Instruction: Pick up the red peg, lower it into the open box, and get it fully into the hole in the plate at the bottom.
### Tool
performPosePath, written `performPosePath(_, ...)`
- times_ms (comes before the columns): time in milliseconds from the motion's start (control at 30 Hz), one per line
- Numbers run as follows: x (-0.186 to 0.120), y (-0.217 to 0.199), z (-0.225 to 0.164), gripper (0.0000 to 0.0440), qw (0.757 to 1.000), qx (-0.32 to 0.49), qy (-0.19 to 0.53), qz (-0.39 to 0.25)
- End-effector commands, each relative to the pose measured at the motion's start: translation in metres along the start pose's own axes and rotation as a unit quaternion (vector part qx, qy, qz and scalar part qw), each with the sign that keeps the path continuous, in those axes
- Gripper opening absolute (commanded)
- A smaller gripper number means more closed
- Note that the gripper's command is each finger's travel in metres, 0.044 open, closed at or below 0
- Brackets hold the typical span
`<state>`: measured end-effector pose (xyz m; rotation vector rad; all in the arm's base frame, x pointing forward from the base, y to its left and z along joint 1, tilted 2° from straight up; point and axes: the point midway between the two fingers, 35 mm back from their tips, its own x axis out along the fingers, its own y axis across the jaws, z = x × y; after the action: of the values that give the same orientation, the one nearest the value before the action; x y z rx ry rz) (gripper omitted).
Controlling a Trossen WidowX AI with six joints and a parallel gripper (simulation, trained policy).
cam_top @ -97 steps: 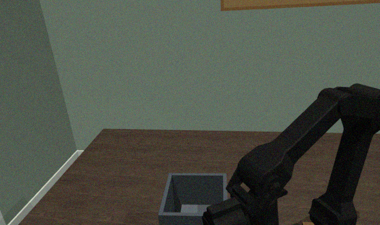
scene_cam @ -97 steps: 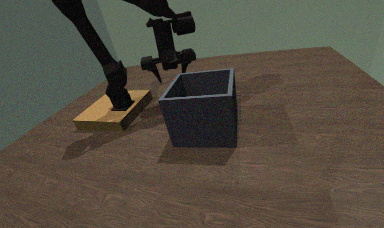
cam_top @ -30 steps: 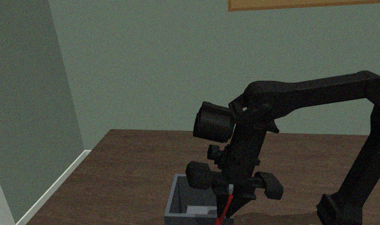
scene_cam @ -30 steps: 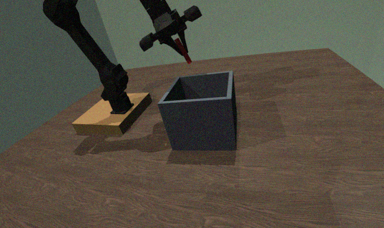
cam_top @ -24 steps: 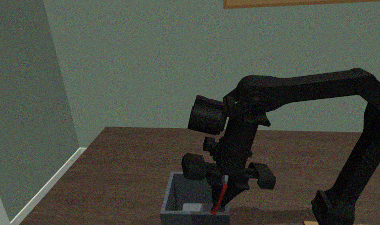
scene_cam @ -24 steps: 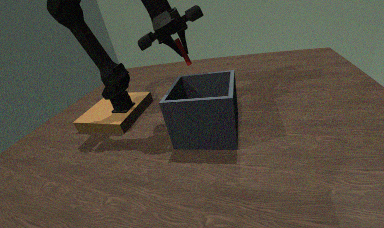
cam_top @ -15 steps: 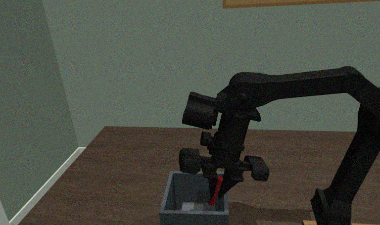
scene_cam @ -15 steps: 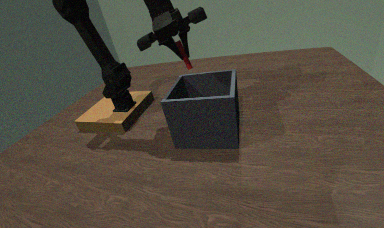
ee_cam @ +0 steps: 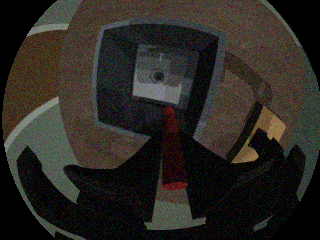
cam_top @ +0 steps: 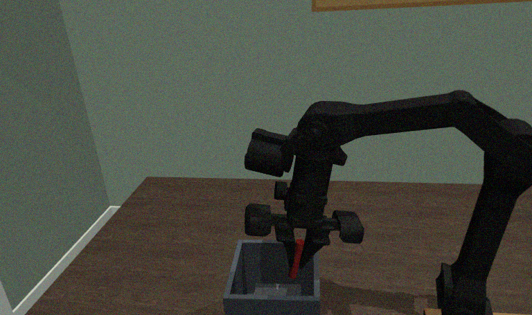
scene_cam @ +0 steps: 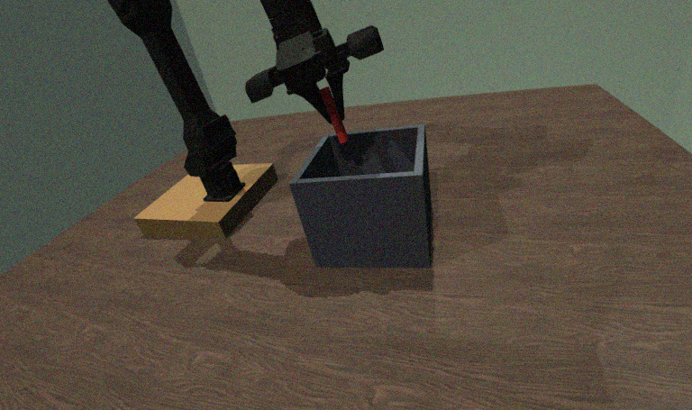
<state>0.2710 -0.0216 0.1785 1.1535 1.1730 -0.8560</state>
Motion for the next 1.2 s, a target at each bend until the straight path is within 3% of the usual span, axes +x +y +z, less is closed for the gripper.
performPosePath(0,0.005,0.002,0.007,0.0000,1.000,0.000,0.004,-0.005)
performPosePath(1167,0.090,0.015,0.037,0.0000,0.998,-0.036,0.045,-0.026)
